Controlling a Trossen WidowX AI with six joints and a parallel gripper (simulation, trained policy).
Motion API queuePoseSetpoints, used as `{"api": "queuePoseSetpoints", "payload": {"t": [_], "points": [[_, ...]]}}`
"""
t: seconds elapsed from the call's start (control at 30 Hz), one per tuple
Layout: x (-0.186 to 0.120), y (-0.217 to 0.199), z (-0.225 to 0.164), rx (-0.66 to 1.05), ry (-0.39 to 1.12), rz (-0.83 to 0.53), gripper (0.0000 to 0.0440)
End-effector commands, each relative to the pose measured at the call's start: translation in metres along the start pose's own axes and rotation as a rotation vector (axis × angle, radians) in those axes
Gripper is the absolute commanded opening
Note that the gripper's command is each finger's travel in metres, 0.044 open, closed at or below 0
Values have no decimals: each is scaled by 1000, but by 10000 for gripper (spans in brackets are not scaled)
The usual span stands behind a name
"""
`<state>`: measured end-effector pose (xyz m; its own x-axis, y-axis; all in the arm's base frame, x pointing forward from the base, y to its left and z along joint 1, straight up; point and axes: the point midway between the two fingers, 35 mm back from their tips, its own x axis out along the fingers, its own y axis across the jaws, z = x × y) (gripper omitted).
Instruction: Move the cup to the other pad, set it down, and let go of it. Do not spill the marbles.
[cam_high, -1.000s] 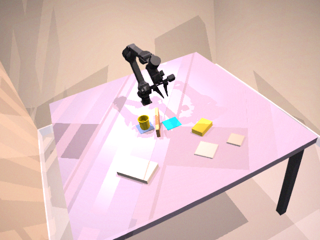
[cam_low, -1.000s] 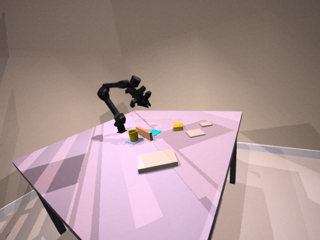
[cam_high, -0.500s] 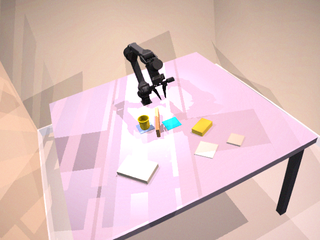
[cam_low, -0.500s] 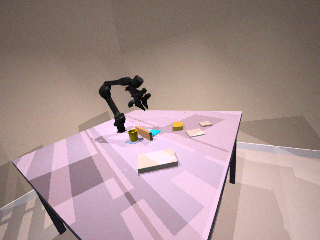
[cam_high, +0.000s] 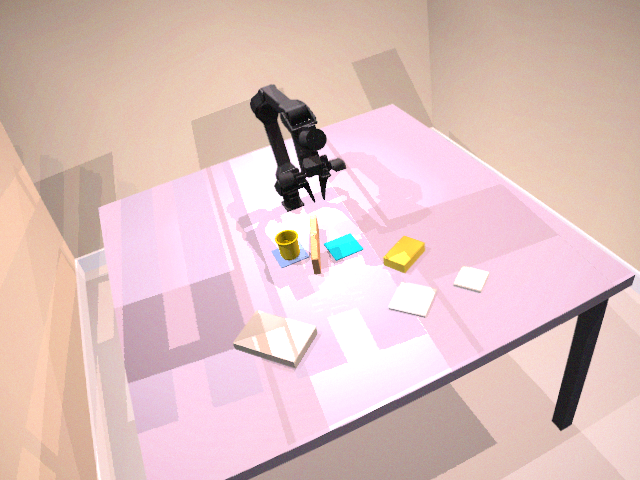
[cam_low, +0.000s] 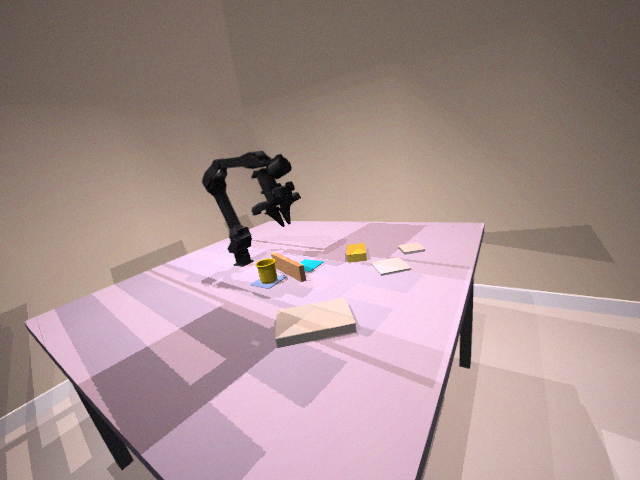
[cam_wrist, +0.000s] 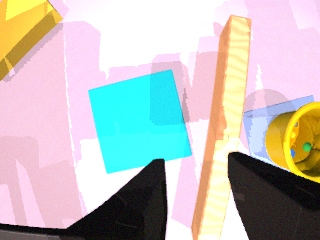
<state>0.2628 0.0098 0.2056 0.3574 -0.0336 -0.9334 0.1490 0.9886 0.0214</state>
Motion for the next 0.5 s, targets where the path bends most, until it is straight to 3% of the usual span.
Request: {"api": "queuePoseSetpoints", "payload": {"t": [0.0, 0.47], "points": [[3, -5, -2, -12, 42, -18, 116], [19, -27, -14, -58, 216, -72, 109]]}}
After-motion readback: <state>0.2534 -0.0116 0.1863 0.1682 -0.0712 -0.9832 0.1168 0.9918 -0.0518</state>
